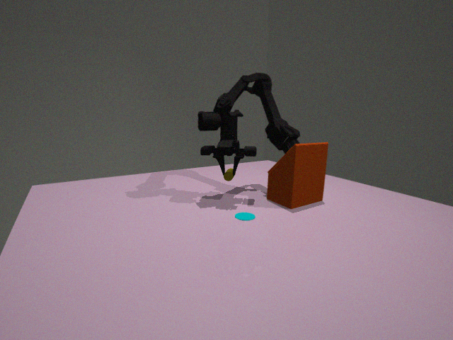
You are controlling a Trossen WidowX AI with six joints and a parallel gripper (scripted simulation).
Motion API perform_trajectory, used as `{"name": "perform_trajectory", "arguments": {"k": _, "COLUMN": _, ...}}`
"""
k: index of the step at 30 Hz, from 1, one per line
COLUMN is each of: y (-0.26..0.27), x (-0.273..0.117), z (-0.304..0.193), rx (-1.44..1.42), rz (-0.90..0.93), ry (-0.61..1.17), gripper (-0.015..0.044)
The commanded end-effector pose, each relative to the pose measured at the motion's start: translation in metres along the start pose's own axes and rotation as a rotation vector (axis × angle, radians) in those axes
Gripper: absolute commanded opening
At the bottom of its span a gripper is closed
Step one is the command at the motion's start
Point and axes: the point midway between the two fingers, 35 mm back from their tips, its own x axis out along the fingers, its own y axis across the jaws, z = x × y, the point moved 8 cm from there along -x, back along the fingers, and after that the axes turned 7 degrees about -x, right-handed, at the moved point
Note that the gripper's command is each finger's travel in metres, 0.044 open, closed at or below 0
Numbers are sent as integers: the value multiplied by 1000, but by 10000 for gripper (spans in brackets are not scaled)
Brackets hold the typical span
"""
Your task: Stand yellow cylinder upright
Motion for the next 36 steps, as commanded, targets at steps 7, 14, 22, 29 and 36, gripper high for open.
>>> {"name": "perform_trajectory", "arguments": {"k": 7, "y": 2, "x": -32, "z": -5, "rx": 12, "rz": -15, "ry": 7, "gripper": 105}}
{"name": "perform_trajectory", "arguments": {"k": 14, "y": 4, "x": -43, "z": -7, "rx": 11, "rz": -19, "ry": 11, "gripper": 105}}
{"name": "perform_trajectory", "arguments": {"k": 22, "y": 3, "x": -46, "z": 11, "rx": 17, "rz": -17, "ry": -4, "gripper": 105}}
{"name": "perform_trajectory", "arguments": {"k": 29, "y": 3, "x": -49, "z": 28, "rx": 22, "rz": -15, "ry": -15, "gripper": 105}}
{"name": "perform_trajectory", "arguments": {"k": 36, "y": 6, "x": -52, "z": 45, "rx": 27, "rz": -13, "ry": -24, "gripper": 105}}
